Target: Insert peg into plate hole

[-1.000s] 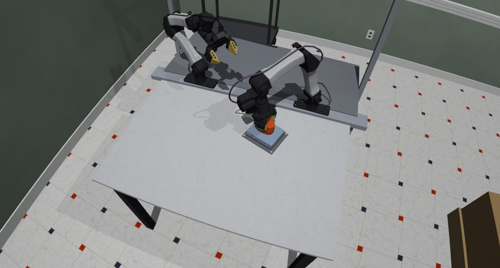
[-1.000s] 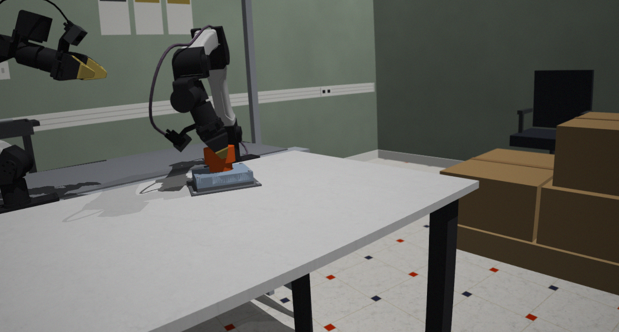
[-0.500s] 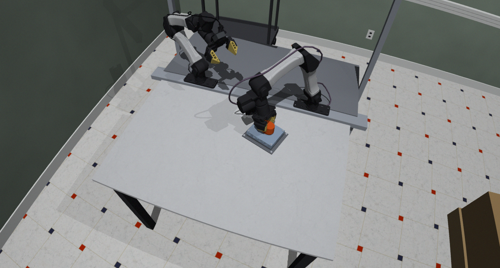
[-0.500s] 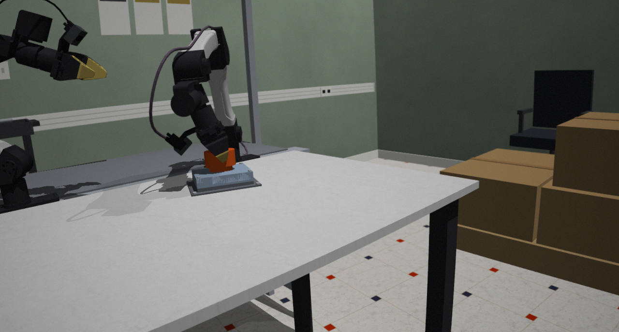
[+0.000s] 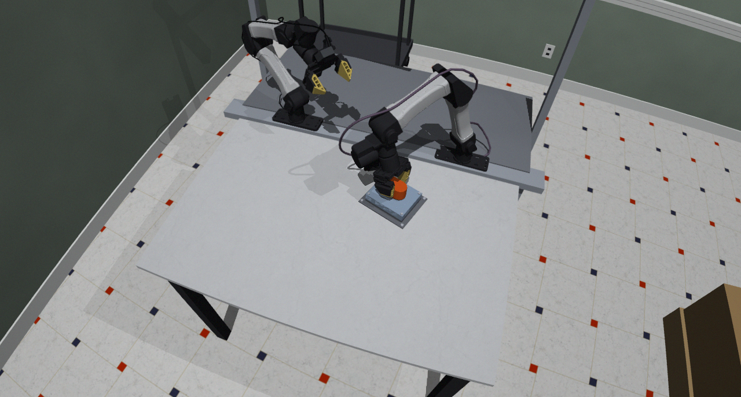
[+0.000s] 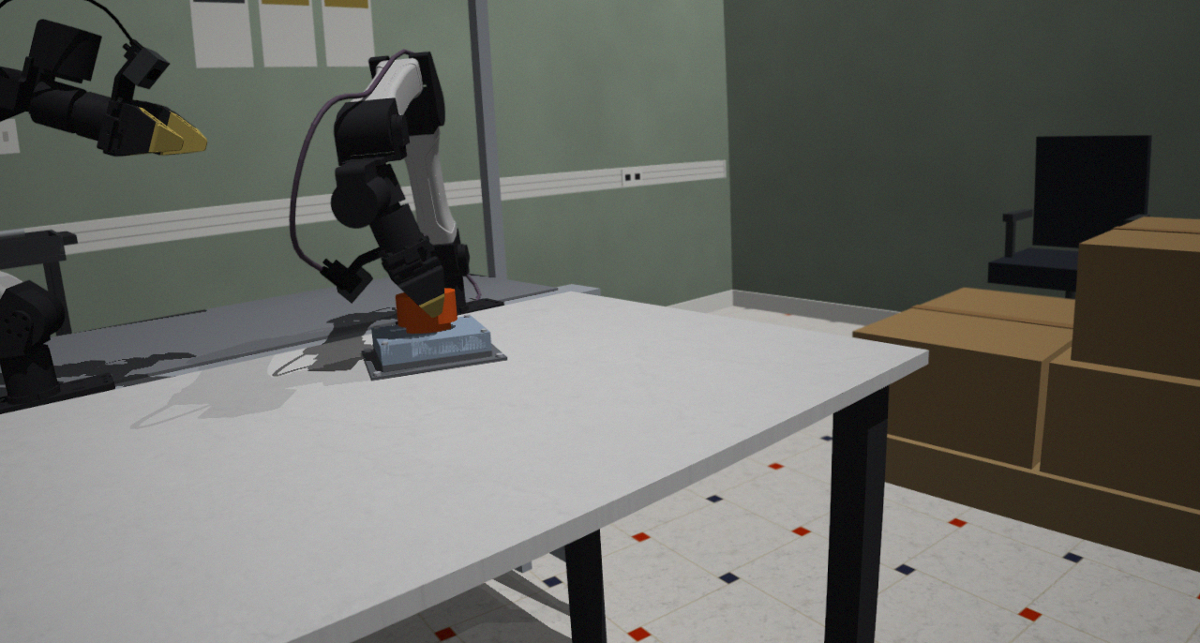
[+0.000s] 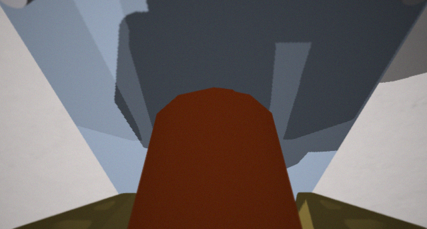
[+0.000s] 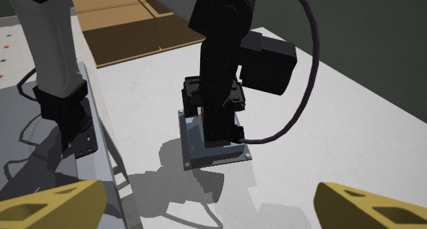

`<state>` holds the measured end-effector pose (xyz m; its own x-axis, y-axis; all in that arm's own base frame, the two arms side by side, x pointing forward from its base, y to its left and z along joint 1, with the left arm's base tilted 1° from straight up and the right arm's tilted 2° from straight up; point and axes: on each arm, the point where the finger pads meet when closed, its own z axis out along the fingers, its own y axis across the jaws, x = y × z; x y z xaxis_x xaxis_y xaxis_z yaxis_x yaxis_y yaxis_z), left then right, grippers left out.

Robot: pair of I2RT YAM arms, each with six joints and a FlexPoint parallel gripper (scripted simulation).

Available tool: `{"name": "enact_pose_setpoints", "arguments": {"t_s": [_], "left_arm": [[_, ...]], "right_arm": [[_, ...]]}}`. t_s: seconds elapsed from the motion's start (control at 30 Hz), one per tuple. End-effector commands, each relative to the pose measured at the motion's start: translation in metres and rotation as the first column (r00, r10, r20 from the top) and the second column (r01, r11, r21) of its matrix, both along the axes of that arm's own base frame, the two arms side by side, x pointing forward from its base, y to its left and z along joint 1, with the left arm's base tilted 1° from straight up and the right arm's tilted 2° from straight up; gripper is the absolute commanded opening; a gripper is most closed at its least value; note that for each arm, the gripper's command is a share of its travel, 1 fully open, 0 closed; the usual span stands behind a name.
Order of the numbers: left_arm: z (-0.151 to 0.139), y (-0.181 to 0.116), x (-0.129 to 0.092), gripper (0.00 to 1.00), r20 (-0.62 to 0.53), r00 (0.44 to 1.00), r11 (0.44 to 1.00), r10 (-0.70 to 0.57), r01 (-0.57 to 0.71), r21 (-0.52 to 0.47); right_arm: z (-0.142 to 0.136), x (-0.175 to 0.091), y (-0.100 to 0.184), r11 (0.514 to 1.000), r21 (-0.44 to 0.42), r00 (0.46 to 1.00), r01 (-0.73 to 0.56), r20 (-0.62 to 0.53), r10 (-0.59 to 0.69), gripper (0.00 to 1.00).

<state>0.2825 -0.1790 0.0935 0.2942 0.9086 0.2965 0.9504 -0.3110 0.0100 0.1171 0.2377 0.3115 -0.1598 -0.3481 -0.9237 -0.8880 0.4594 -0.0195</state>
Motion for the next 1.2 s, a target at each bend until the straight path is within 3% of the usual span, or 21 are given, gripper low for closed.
{"name": "enact_pose_setpoints", "arguments": {"t_s": [0.0, 0.3, 0.43, 1.17], "left_arm": [[0.013, -0.008, 0.001, 0.71, 0.005, 1.000, 1.000, 0.005, -0.005, -0.009], [0.033, -0.017, -0.001, 0.71, -0.008, 1.000, 1.000, 0.005, -0.005, -0.003], [0.055, -0.010, 0.000, 0.71, 0.045, 0.999, 1.000, 0.005, -0.004, -0.023], [0.051, -0.010, 0.000, 0.71, 0.035, 0.999, 1.000, 0.005, -0.004, -0.019]], "right_arm": [[0.005, 0.001, 0.001, 1.000, 0.013, 1.000, 0.004, 0.004, -0.004, 1.00], [0.005, 0.001, 0.001, 1.000, 0.013, 1.000, 0.004, 0.004, -0.004, 1.00], [0.005, 0.001, 0.001, 1.000, 0.013, 1.000, 0.004, 0.004, -0.004, 1.00], [0.005, 0.001, 0.001, 1.000, 0.013, 1.000, 0.004, 0.004, -0.004, 1.00]]}}
